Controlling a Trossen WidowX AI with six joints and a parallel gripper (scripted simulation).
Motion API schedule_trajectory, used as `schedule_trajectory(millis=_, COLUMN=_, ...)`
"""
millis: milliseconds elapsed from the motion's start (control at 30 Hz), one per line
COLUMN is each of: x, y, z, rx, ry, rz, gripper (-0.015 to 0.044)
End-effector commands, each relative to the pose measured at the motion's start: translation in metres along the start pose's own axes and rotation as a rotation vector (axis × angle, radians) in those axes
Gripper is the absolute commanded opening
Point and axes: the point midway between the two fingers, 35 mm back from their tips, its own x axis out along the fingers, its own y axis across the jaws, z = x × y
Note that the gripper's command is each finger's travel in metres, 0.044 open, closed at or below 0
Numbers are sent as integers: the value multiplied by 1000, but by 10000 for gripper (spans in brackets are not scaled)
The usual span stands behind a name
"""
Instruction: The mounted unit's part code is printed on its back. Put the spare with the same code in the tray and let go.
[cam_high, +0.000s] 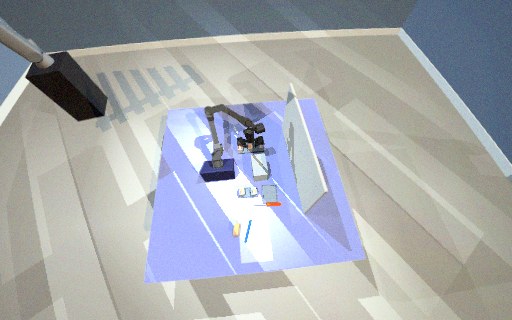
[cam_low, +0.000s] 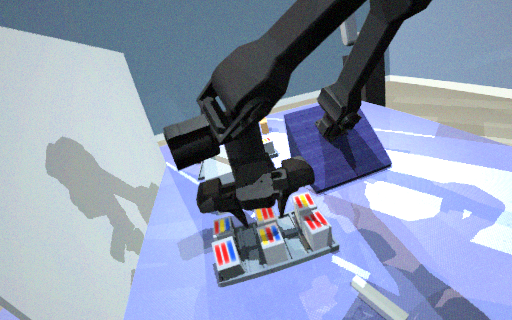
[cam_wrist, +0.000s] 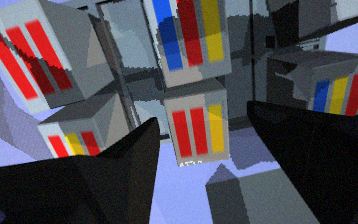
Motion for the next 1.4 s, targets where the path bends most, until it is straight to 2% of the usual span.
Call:
schedule_trajectory(millis=0, x=7, y=2, z=-2, rx=6, ry=4, rz=5, gripper=300)
schedule_trajectory(millis=467, x=18, y=4, z=-1, rx=7, ry=1, rz=5, gripper=300)
schedule_trajectory(millis=633, x=17, y=4, z=0, rx=3, ry=-3, rz=6, gripper=169)
schedule_trajectory(millis=867, x=17, y=4, z=0, rx=3, ry=-3, rz=6, gripper=122)
schedule_trajectory(millis=1033, x=17, y=4, z=0, rx=3, ry=-3, rz=6, gripper=0)
schedule_trajectory(millis=1367, x=9, y=3, z=-1, rx=3, ry=0, rz=5, gripper=0)
